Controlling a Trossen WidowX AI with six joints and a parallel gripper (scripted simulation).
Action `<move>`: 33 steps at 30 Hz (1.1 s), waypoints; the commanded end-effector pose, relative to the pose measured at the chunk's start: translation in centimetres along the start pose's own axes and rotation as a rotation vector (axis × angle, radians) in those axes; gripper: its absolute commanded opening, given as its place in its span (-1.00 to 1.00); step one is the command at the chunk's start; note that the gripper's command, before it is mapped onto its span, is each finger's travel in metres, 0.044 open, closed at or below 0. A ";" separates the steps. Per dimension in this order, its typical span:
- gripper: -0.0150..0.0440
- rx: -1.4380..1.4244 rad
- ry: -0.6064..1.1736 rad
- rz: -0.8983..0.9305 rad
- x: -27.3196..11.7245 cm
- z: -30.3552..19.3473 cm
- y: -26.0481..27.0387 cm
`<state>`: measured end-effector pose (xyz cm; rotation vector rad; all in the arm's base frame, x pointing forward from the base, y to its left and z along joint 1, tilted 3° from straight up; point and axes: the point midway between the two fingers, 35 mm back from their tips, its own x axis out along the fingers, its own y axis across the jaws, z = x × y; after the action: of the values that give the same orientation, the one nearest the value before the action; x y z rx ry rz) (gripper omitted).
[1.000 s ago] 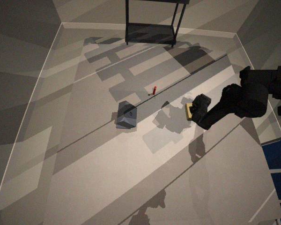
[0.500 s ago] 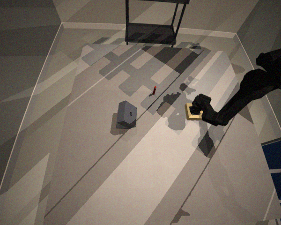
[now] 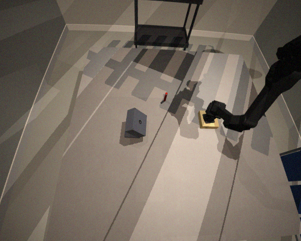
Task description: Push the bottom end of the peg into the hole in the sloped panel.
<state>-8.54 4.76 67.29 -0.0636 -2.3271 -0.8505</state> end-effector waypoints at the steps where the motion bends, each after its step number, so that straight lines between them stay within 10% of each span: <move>1: 1.00 -0.017 0.039 -0.094 1.2 -1.1 -3.5; 33: 1.00 -0.136 0.480 -0.822 -3.4 -12.0 -29.2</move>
<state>-7.46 -23.03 57.22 0.9113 -1.8546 -1.2161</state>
